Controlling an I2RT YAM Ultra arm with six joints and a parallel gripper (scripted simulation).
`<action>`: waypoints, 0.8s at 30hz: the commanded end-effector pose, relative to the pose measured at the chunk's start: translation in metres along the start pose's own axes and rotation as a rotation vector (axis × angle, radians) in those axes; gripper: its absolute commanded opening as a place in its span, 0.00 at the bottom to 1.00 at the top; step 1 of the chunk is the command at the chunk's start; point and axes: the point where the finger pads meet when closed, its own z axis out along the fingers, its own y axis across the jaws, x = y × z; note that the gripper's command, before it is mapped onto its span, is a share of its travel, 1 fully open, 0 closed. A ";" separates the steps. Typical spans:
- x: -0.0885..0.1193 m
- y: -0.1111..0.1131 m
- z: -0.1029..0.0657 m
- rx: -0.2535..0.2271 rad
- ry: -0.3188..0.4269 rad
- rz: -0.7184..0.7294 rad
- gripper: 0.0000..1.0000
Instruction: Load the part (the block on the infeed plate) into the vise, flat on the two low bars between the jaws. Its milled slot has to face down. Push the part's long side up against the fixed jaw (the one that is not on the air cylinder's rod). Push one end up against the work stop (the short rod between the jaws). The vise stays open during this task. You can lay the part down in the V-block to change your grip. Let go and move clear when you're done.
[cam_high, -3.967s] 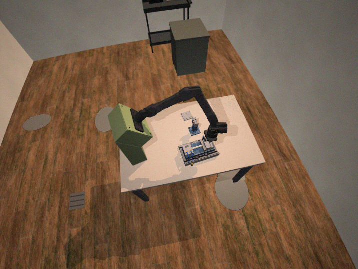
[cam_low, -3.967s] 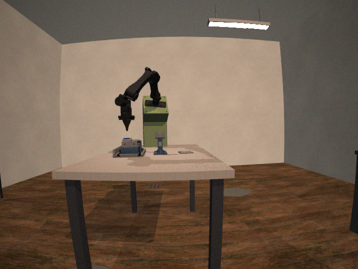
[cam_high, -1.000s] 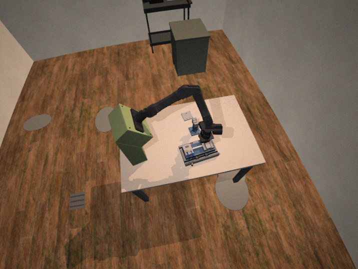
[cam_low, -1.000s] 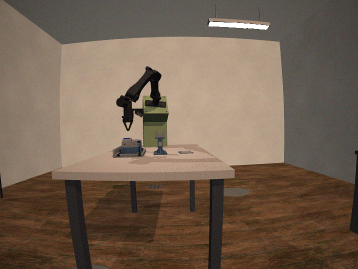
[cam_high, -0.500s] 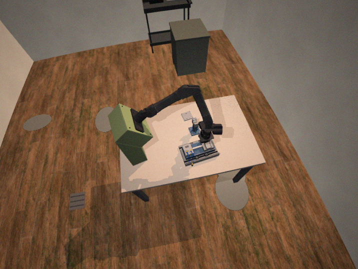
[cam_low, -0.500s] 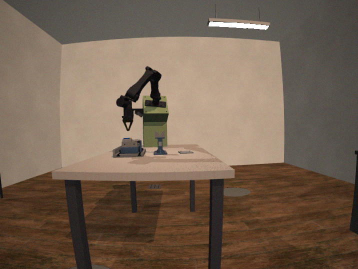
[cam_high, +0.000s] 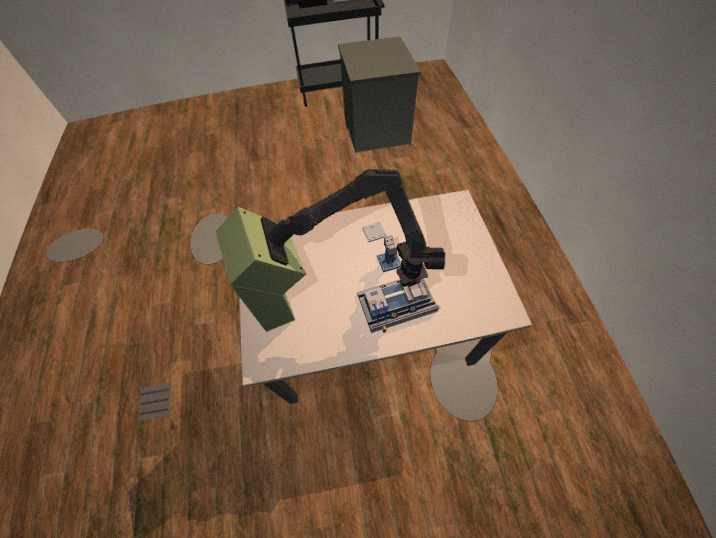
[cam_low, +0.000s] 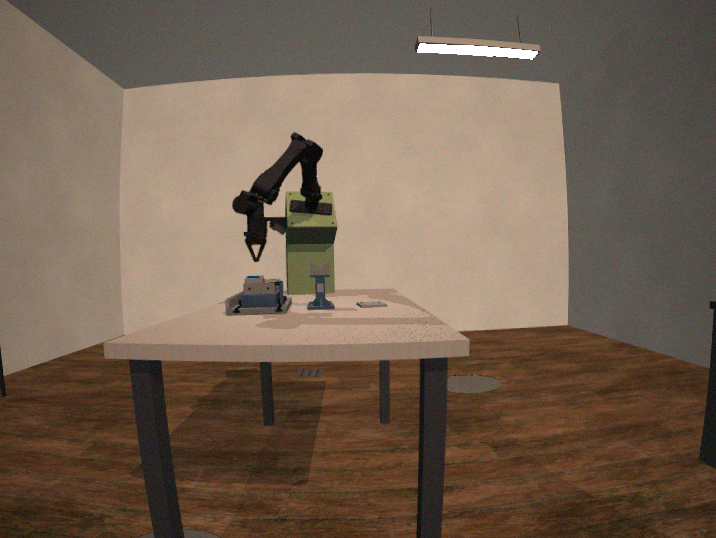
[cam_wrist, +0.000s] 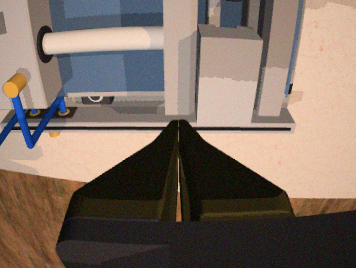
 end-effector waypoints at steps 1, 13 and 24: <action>0.006 -0.003 -0.008 0.019 0.012 -0.003 0.00; 0.007 -0.007 0.004 0.021 0.011 -0.003 0.00; 0.005 -0.009 0.016 0.024 0.008 -0.009 0.00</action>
